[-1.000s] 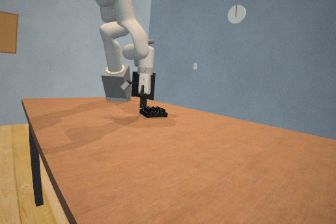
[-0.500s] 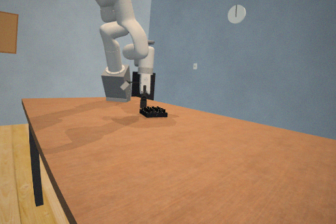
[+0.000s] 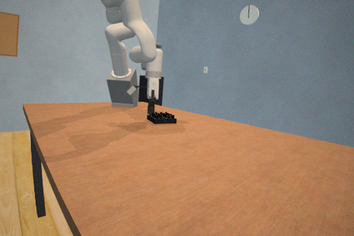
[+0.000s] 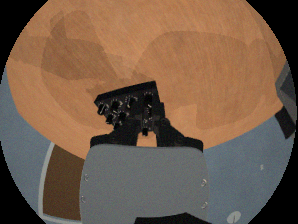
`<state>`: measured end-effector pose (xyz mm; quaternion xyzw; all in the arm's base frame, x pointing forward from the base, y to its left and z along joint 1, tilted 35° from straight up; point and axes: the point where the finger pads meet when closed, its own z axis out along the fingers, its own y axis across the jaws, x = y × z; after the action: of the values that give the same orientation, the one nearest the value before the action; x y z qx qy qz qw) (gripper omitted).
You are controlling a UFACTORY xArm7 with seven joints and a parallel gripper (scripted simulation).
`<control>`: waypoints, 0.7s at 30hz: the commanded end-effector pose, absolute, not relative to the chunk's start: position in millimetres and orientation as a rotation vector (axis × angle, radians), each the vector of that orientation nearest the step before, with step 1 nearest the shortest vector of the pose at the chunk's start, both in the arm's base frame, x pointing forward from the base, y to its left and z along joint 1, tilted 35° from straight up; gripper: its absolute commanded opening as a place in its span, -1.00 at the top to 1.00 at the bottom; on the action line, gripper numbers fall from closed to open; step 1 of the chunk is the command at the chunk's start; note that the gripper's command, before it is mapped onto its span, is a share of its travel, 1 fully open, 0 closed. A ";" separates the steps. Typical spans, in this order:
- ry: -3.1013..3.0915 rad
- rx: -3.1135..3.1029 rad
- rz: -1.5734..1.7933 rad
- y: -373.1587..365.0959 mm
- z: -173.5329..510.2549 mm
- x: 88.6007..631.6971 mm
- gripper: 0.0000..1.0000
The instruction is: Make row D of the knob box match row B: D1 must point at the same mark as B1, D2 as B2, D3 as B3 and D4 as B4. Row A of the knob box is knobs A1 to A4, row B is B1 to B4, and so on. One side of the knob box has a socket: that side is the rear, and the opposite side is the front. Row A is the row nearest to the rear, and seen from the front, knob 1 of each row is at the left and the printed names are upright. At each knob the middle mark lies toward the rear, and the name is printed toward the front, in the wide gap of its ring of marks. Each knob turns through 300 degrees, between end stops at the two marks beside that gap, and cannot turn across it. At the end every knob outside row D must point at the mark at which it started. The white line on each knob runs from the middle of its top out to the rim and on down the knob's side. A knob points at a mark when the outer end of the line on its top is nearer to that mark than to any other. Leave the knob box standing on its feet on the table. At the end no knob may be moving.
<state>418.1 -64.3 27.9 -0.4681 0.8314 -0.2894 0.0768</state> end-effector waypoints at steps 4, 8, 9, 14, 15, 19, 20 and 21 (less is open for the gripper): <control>2.489 -1.403 -0.867 -63.5 28.6 418.8 0.84; 2.489 -1.403 -0.867 -63.5 28.6 418.8 0.61; 2.489 -1.403 -0.867 -63.5 28.6 418.8 0.61; 2.489 -1.403 -0.867 -63.5 28.6 418.8 0.61; 2.489 -1.403 -0.867 -63.5 28.6 418.8 0.61; 2.489 -1.403 -0.867 -63.5 28.6 418.8 0.61; 2.489 -1.403 -0.867 -63.5 28.6 418.8 0.61; 2.489 -1.403 -0.867 -63.5 28.6 418.8 0.61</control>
<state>418.1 -64.3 27.9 -0.4682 0.8314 -0.2894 0.0768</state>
